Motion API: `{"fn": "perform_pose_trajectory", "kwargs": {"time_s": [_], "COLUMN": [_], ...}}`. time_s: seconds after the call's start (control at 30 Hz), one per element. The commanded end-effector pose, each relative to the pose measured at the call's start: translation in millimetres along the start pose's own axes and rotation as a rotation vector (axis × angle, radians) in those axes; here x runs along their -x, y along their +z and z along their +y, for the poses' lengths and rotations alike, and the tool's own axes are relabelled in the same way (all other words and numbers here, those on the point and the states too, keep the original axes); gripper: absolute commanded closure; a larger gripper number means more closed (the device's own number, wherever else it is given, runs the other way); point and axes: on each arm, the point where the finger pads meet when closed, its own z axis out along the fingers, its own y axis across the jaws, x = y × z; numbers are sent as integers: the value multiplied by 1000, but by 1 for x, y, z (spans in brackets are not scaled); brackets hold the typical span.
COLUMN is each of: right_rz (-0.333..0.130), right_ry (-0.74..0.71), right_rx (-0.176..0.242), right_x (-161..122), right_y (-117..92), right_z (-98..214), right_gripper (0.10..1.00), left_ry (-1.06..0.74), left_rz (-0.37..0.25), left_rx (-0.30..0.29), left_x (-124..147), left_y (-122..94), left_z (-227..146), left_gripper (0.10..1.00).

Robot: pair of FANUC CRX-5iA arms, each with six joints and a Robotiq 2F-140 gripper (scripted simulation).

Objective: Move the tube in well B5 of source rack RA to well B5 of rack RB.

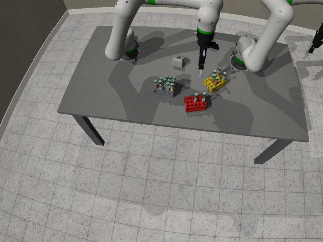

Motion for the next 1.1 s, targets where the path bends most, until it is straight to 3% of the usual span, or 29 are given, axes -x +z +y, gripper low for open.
{"fn": "perform_pose_trajectory", "kwargs": {"time_s": [0.0, 0.3, 1.07], "right_rz": [2, 2, 2], "right_ry": [0, 0, 0], "right_rx": [1, 1, 1], "right_x": [-5, -21, -40], "right_y": [-1, -1, -1], "right_z": [-7, -32, -7], "right_gripper": [999, 999, 999], "left_ry": [0, 0, 0], "left_rz": [2, 2, 2], "left_rx": [0, 0, 0], "left_x": [0, 0, 0], "left_y": [-1, -1, -1], "left_z": [0, 0, 0], "left_gripper": [999, 999, 999]}}
